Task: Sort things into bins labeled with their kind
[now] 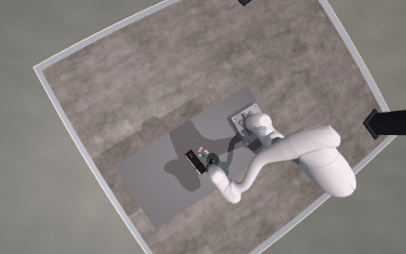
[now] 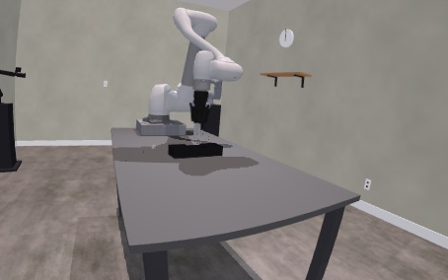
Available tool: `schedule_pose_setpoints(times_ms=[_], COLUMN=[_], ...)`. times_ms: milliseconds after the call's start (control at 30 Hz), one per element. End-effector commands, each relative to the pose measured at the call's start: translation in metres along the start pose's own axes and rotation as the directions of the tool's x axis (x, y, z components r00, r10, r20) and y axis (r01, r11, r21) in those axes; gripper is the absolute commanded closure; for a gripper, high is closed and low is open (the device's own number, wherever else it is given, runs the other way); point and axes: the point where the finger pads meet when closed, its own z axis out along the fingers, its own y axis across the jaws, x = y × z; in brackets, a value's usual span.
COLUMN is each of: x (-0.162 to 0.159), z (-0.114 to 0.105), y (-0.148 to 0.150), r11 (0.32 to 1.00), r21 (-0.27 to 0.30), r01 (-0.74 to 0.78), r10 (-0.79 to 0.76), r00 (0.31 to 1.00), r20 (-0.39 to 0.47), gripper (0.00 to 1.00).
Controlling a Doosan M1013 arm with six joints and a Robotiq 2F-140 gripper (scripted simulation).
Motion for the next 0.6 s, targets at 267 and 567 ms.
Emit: schedule_pose_setpoints(times_ms=[267,567], x=[0.0,0.0], z=[0.024,0.058], y=[0.0,0.0], r11=[1.0,1.0], r21=[0.0,0.0], r01=[0.0,0.0], r10=[0.0,0.0], r00=[1.0,1.0], r20=[0.0,0.0], gripper=[0.85,0.85])
